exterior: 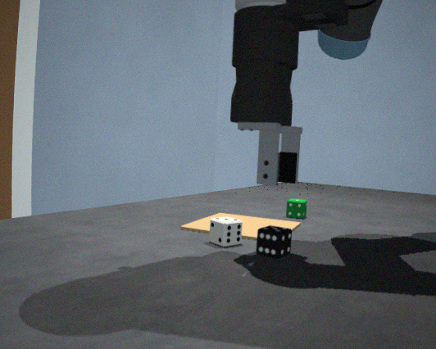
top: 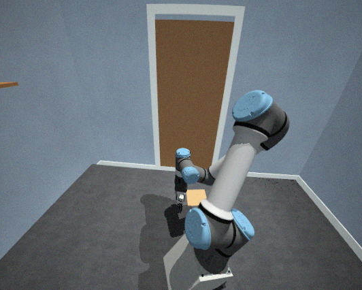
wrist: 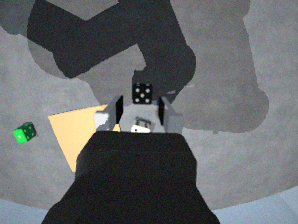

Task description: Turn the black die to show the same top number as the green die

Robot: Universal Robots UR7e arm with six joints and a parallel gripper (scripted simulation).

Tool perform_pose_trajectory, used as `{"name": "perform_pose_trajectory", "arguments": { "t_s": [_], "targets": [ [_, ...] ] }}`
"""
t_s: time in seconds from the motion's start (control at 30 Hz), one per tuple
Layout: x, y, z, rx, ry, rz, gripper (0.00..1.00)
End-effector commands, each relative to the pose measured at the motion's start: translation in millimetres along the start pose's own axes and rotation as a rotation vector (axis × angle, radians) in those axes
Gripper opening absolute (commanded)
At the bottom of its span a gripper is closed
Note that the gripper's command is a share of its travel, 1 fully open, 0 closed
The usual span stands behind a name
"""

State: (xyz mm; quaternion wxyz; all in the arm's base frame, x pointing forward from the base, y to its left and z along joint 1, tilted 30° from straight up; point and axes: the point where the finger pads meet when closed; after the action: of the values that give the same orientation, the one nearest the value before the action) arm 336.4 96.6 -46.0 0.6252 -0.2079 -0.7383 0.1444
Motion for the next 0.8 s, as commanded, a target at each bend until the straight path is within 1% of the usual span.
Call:
{"name": "perform_pose_trajectory", "arguments": {
  "t_s": [0.0,0.3,0.37,0.77],
  "targets": [
    [-5.6,0.2,-0.1,0.000,-0.001,0.000,0.87],
    [-19.6,0.5,0.1,0.000,-0.001,0.000,0.87],
    [-19.6,0.5,0.1,0.000,-0.001,0.000,0.87],
    [-35.9,0.8,0.4,0.000,-0.001,0.000,0.87]
  ]
}}
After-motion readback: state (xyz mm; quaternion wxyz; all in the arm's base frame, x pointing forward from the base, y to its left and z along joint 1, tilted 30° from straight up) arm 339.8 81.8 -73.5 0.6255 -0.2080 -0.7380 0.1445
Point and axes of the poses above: the point where the finger pads meet when closed, its own x axis back along the fingers, its own y axis across the jaws, z = x × y, and after that the axes turned 4 degrees about x, right-handed
